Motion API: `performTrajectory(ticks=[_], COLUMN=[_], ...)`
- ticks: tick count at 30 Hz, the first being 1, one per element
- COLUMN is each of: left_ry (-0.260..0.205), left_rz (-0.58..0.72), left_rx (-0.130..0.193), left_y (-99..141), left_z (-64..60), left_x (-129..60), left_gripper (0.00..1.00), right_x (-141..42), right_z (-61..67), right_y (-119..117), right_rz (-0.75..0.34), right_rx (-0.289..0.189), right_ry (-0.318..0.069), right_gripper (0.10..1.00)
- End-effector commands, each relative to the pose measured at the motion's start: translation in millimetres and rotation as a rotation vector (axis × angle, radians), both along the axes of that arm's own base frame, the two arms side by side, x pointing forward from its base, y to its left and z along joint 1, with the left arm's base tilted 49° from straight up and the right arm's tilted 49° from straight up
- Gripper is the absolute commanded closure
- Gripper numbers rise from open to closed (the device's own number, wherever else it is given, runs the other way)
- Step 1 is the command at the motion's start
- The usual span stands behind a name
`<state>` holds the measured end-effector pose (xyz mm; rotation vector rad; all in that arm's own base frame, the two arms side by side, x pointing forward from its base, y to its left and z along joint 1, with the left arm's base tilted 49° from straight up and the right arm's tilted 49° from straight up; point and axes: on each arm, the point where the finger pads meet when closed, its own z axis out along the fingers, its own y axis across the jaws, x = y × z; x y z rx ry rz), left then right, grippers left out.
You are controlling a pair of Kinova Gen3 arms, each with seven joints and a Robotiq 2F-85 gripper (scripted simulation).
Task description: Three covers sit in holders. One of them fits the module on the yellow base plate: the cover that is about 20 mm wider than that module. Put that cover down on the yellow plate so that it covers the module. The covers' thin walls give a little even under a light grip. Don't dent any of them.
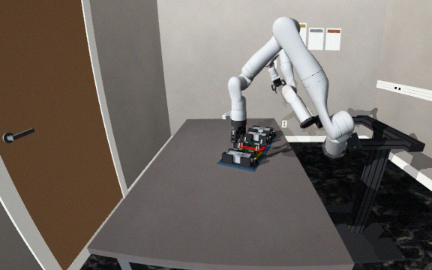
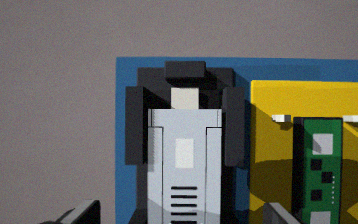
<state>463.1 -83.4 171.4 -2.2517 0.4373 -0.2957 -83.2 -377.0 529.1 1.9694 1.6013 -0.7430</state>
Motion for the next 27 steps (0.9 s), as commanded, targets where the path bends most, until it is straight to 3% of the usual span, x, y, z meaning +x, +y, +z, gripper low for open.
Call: performTrajectory(ticks=[1, 8, 17, 27], left_ry=[0.001, 0.001, 0.001, -0.001], left_rz=[0.003, -0.001, 0.003, 0.000], left_rx=[-0.004, 0.000, -0.004, -0.002], left_y=[0, 1, 13, 11], left_z=[-4.0, -2.2, -14.2, -12.0], left_x=[-2.3, 0.1, 6.1, 7.1], left_gripper=[0.002, 0.002, 0.002, 0.002], right_x=[-0.4, -0.4, -0.4, -0.4], right_z=[0.5, 0.5, 0.5, 0.5], right_y=[0, 0, 0, 0], right_rz=[-0.001, -0.001, -0.001, -0.001], right_rx=[-0.001, -0.001, -0.001, -0.001], right_ry=[-0.001, -0.001, -0.001, -0.001], right_gripper=[0.100, 0.100, 0.100, 0.100])
